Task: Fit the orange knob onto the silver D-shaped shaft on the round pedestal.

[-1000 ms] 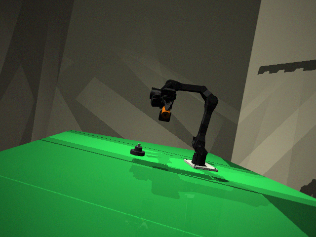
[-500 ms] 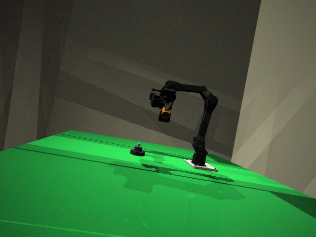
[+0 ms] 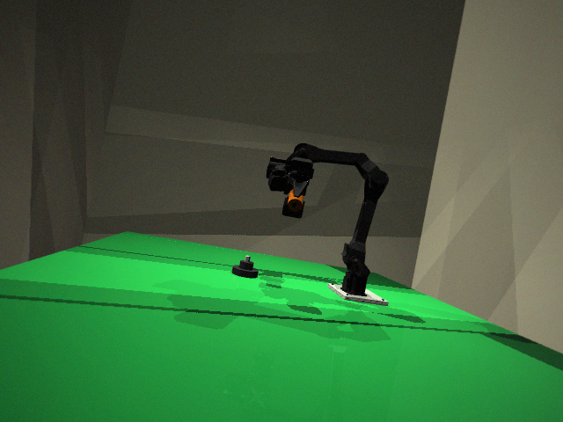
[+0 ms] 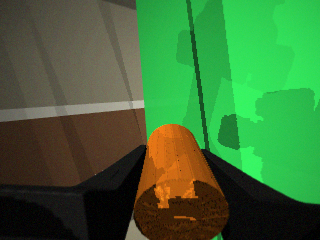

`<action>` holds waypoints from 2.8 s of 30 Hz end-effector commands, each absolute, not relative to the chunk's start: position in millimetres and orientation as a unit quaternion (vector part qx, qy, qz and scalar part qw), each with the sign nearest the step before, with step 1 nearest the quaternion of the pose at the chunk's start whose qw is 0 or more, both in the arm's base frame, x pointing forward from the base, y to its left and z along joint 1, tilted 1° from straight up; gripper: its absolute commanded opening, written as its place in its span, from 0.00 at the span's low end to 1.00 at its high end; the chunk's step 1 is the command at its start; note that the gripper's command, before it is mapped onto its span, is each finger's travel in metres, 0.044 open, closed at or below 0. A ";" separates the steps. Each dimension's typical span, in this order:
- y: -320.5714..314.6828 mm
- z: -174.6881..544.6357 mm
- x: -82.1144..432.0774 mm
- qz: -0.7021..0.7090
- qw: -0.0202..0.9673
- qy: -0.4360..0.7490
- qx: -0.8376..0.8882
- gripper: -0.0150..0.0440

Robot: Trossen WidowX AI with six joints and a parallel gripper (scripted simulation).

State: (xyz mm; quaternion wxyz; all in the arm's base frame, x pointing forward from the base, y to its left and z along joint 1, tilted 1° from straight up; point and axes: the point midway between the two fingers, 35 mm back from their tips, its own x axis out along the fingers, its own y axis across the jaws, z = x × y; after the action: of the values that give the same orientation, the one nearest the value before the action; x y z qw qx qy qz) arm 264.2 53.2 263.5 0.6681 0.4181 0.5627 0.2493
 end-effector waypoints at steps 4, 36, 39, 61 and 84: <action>53.5 264.6 264.5 0.251 0.668 0.561 0.421 0.25; 73.1 200.6 272.2 0.013 0.711 0.671 0.209 0.25; 75.3 194.3 273.0 -0.013 0.711 0.678 0.184 0.25; 85.2 136.0 284.5 -0.090 0.708 0.692 0.110 0.25; 90.7 42.2 295.7 -0.093 0.712 0.687 0.109 0.25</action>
State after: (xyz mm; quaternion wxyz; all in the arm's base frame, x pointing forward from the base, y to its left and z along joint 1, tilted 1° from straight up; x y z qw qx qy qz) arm 295.1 90.4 54.0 0.7123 0.1086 0.6875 -0.0898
